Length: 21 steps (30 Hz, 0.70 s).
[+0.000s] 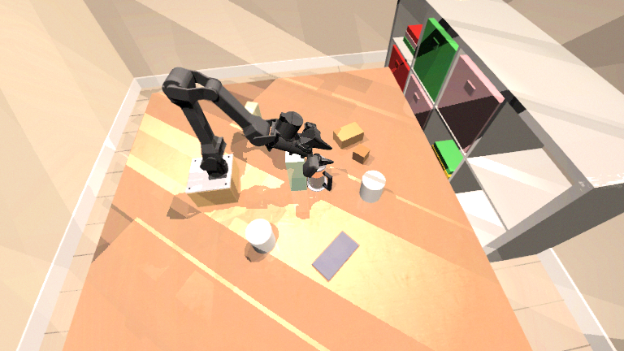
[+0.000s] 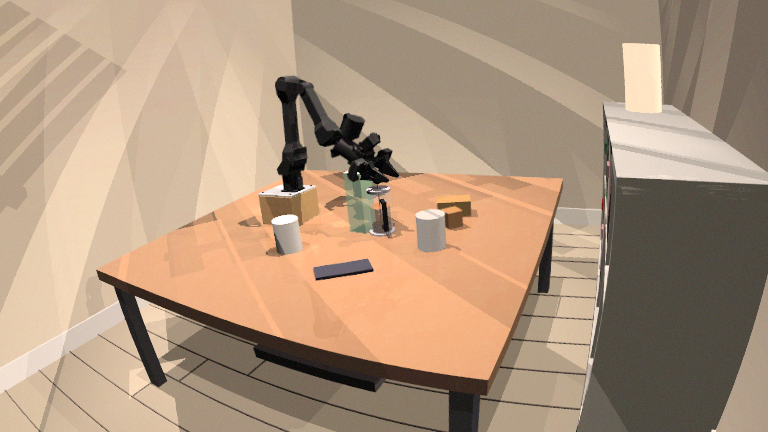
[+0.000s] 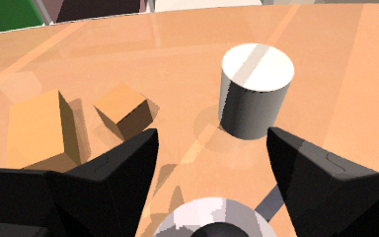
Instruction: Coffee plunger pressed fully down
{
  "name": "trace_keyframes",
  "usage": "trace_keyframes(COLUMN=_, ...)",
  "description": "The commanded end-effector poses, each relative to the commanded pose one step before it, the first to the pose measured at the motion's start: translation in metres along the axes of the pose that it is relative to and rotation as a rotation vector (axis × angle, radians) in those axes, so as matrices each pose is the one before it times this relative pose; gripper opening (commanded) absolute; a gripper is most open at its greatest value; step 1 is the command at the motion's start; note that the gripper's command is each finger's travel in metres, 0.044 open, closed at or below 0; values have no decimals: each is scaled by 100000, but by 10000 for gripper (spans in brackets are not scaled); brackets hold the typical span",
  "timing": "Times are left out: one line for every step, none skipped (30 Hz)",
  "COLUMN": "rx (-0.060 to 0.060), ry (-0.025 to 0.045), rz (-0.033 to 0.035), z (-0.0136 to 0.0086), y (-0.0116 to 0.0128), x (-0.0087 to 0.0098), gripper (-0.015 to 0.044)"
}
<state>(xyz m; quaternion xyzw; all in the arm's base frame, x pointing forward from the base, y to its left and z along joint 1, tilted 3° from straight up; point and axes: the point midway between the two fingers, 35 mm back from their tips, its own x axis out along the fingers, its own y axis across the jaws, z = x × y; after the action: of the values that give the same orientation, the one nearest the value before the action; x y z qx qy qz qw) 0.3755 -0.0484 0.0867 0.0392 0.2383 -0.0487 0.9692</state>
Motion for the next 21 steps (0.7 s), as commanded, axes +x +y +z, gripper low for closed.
trace_keyframes(rx=2, ry=149, rz=-42, z=-44, y=-9, x=-1, gripper=357)
trace_keyframes(rx=0, ry=0, rz=0, z=0, y=0, x=0, gripper=383)
trace_keyframes(rx=0, ry=0, rz=0, z=0, y=0, x=0, gripper=409)
trace_keyframes(rx=0, ry=0, rz=0, z=0, y=0, x=0, gripper=436)
trace_keyframes(rx=0, ry=0, rz=0, z=0, y=0, x=0, gripper=440)
trace_keyframes(rx=0, ry=0, rz=0, z=0, y=0, x=0, gripper=440)
trace_keyframes(rx=0, ry=0, rz=0, z=0, y=0, x=0, gripper=440)
trace_keyframes(rx=560, ry=-709, rz=98, z=236, y=-2, x=-74, gripper=440)
trace_keyframes(rx=1, ry=49, rz=-4, z=132, y=-7, x=-136, gripper=440)
trace_keyframes(rx=814, ry=-876, rz=249, z=297, y=-26, x=-78, gripper=440)
trace_keyframes(rx=-16, ry=65, rz=-10, z=120, y=-5, x=-130, gripper=440)
trace_keyframes(rx=-30, ry=123, rz=-18, z=222, y=-9, x=-247, gripper=440)
trace_keyframes(rx=-40, ry=165, rz=-24, z=291, y=-12, x=-339, gripper=440)
trace_keyframes(rx=-50, ry=213, rz=-30, z=360, y=-14, x=-448, gripper=440)
trace_keyframes(rx=-61, ry=266, rz=-36, z=428, y=-15, x=-578, gripper=440)
trace_keyframes(rx=-20, ry=370, rz=32, z=476, y=6, x=-721, gripper=440)
trace_keyframes(rx=-85, ry=355, rz=-58, z=505, y=-14, x=-846, gripper=440)
trace_keyframes(rx=-151, ry=394, rz=-66, z=470, y=-1, x=-908, gripper=440)
trace_keyframes(rx=-62, ry=370, rz=-55, z=428, y=-6, x=-957, gripper=440)
trace_keyframes(rx=-59, ry=376, rz=-53, z=363, y=0, x=-995, gripper=440)
trace_keyframes(rx=-46, ry=318, rz=-43, z=229, y=4, x=-845, gripper=440)
